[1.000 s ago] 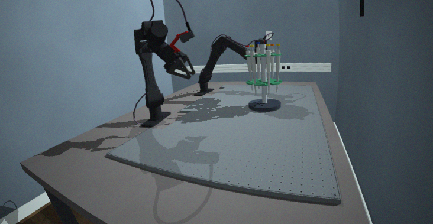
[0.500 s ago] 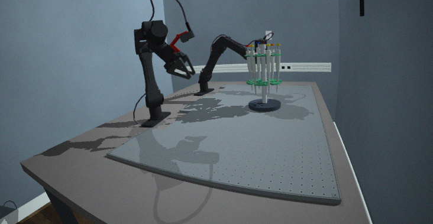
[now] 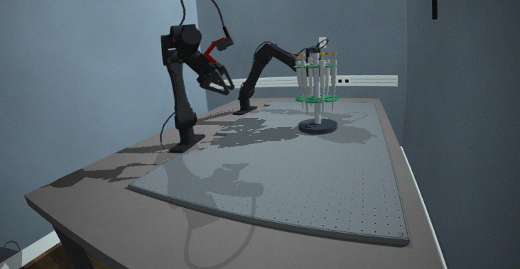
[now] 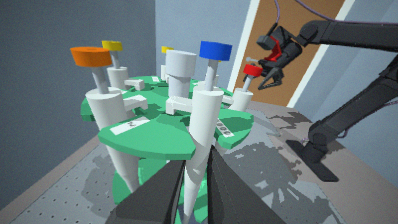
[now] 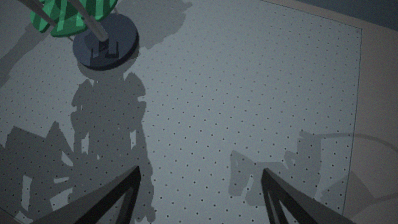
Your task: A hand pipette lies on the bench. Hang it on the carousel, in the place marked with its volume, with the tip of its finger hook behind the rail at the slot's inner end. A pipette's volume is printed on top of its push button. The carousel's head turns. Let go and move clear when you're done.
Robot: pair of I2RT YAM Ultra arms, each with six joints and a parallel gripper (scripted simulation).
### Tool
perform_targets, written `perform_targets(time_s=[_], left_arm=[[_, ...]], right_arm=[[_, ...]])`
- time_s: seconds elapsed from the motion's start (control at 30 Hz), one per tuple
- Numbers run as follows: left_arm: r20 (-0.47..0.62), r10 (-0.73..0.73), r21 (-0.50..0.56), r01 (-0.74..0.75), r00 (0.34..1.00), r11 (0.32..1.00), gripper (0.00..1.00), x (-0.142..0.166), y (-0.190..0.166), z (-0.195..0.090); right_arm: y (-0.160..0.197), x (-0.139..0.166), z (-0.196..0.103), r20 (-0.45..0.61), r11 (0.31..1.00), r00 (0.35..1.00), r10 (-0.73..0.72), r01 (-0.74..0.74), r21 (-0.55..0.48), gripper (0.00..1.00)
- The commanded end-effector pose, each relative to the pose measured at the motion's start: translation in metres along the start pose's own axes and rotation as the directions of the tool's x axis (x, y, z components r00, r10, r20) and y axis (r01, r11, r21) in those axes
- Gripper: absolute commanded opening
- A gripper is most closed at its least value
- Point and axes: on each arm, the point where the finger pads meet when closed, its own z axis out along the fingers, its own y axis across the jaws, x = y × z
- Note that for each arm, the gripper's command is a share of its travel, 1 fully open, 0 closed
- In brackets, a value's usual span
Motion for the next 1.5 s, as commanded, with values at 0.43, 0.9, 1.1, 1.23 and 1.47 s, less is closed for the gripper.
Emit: perform_targets(time_s=[0.43, 0.9, 1.1, 1.23, 1.47], left_arm=[[0.011, 0.036, 0.027, -0.036, 0.999, 0.999, 0.12, -0.003, -0.008, 0.003], [0.010, 0.031, 0.024, -0.031, 0.999, 0.999, 0.12, 0.004, -0.007, 0.002], [0.015, 0.045, 0.021, -0.045, 0.999, 0.999, 0.12, 0.002, -0.002, 0.002], [0.015, 0.045, 0.020, -0.045, 0.999, 0.999, 0.12, 0.002, -0.002, 0.002], [0.015, 0.045, 0.020, -0.045, 0.999, 0.999, 0.12, 0.002, -0.002, 0.002]], right_arm=[[-0.004, -0.011, -0.006, 0.037, 1.000, 0.999, -0.022, 0.022, 0.015, 1.00], [-0.004, -0.011, -0.006, 0.037, 1.000, 0.999, -0.022, 0.022, 0.015, 1.00], [-0.004, -0.011, -0.006, 0.037, 1.000, 0.999, -0.022, 0.022, 0.015, 1.00], [-0.004, -0.011, -0.006, 0.037, 1.000, 0.999, -0.022, 0.022, 0.015, 1.00], [-0.004, -0.011, -0.006, 0.037, 1.000, 0.999, -0.022, 0.022, 0.015, 1.00]])
